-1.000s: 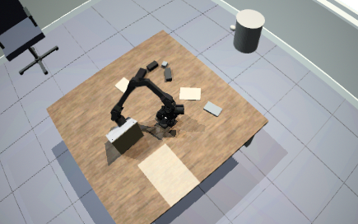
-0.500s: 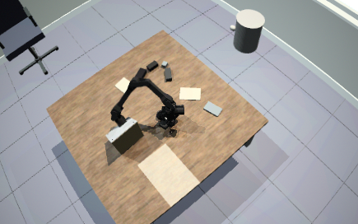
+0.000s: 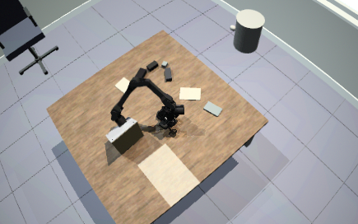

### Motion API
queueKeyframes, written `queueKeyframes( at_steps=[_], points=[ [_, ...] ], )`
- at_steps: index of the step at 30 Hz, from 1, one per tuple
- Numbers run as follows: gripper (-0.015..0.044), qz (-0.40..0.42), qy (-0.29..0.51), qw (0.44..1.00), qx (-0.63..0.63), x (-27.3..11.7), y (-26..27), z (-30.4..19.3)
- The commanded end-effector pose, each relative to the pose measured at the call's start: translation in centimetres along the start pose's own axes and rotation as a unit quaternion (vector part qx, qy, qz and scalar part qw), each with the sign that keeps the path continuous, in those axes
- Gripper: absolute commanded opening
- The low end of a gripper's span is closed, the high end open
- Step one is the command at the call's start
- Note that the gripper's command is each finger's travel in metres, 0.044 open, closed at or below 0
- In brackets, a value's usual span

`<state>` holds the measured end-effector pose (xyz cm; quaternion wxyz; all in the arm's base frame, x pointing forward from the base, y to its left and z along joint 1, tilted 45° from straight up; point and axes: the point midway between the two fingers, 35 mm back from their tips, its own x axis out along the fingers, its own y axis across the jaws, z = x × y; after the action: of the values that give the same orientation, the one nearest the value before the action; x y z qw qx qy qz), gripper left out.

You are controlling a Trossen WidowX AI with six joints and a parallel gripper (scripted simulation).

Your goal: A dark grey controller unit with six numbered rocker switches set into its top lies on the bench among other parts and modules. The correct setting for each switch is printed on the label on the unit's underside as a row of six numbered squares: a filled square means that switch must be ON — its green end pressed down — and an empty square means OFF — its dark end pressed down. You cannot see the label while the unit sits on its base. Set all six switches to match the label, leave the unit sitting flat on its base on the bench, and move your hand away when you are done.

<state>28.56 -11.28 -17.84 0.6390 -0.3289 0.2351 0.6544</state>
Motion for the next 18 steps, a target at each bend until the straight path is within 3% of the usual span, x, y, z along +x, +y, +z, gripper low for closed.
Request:
queueKeyframes(
  at_steps=[1, 7, 18],
  points=[
    [0.044, 0.0, 0.0, 1.0, 0.0, -0.5, -0.1, 0.6],
    [0.044, 0.001, -0.001, 1.0, 0.001, -3.8, 0.0, 5.8],
    [0.044, 0.001, -0.002, 1.0, 0.001, -3.9, 0.0, 6.0]
  ],
)
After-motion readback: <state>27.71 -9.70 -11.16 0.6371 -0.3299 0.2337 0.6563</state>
